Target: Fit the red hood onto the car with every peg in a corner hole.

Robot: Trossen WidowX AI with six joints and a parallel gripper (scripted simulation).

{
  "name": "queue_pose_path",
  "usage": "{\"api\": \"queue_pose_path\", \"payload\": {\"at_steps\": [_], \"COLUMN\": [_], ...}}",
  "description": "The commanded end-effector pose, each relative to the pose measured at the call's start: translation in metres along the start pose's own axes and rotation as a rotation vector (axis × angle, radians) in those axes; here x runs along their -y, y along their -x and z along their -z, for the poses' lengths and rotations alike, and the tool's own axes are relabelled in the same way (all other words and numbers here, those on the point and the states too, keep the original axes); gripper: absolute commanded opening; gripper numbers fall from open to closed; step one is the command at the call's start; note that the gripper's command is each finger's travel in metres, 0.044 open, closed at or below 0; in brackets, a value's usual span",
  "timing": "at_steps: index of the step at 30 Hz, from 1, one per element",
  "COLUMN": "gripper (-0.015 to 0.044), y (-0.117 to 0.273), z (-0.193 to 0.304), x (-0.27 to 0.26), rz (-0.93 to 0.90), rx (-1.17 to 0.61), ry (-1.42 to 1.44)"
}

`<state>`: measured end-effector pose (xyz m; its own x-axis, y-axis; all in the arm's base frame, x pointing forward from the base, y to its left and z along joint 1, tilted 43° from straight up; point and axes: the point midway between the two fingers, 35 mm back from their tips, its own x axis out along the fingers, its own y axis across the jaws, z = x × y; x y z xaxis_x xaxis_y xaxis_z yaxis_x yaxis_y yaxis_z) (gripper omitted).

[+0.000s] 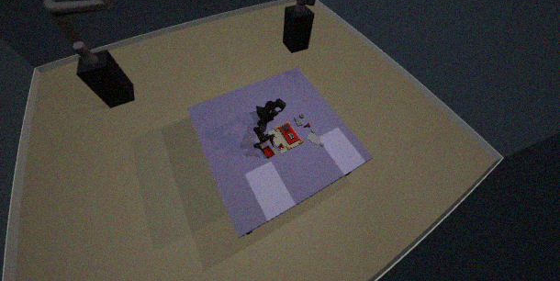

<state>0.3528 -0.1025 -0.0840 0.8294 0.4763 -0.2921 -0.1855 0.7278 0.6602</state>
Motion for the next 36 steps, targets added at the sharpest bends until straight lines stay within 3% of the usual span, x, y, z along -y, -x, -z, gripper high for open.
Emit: {"api": "queue_pose_path", "payload": {"at_steps": [1,36], "gripper": [0.044,0.044], "y": [-0.002,-0.013], "z": [0.006,0.03], "x": [0.001,0.003], "rz": [0.004,0.002], "rx": [-0.003,0.005], "ry": [-0.01,0.001]}}
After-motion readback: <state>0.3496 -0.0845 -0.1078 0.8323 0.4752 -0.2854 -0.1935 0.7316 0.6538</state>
